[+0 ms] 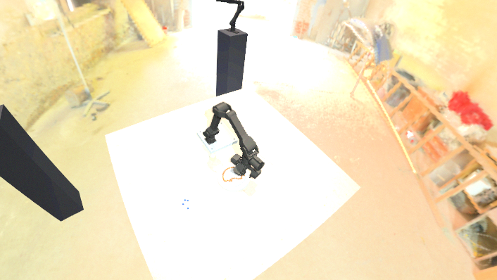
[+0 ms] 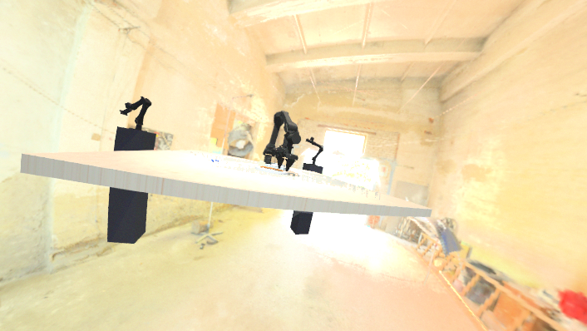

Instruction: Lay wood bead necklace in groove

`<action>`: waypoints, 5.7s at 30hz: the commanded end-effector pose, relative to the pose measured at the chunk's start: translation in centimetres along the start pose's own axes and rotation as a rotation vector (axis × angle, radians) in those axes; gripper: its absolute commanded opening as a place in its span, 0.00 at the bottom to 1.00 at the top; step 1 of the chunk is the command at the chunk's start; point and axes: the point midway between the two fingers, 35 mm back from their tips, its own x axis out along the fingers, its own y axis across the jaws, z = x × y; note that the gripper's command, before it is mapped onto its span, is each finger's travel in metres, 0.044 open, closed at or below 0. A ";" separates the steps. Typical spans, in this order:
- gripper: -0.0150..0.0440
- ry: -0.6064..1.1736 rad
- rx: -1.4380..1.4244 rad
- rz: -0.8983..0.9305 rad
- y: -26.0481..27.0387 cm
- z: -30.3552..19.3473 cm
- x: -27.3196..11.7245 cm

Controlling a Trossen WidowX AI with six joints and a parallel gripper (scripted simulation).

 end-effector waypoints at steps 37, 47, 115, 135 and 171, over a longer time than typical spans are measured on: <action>0.46 -0.007 -2.828 -0.006 -0.3 1.1 -3.2; 0.46 -0.007 -2.859 -0.006 -0.3 1.1 -3.2; 0.25 -0.012 -2.853 -0.004 -0.2 1.1 0.5; 0.25 -0.012 -2.853 -0.004 -0.2 1.1 0.5; 0.34 -0.014 -2.860 -0.003 1.2 1.1 0.4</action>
